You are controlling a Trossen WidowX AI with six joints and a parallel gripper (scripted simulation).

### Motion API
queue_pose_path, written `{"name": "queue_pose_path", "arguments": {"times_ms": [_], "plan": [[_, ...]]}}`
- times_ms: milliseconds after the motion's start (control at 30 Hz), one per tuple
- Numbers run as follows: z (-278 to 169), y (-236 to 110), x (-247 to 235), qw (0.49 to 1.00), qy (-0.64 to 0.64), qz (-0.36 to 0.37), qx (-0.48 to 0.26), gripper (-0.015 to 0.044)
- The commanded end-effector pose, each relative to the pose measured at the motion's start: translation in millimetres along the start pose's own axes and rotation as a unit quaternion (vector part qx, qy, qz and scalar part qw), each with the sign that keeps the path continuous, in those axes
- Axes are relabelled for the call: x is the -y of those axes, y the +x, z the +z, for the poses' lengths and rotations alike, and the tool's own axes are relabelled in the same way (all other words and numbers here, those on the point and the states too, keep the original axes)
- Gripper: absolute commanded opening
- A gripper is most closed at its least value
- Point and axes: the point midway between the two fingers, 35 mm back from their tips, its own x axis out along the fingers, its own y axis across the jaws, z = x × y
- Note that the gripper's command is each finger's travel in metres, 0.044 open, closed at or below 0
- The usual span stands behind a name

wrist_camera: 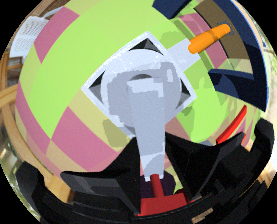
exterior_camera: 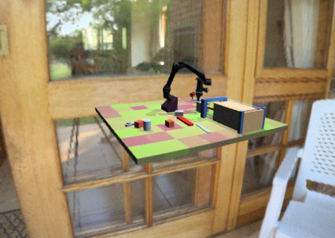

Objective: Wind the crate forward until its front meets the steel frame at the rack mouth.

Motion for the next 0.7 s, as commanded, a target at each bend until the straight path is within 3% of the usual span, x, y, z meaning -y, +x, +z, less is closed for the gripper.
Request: {"name": "queue_pose_path", "arguments": {"times_ms": [0,667], "plan": [[0.6,1.4,0.0,1.000,0.002,0.000,0.000,0.0000],[1.0,1.9,-7.2,0.997,0.079,0.006,0.002,0.0000]]}}
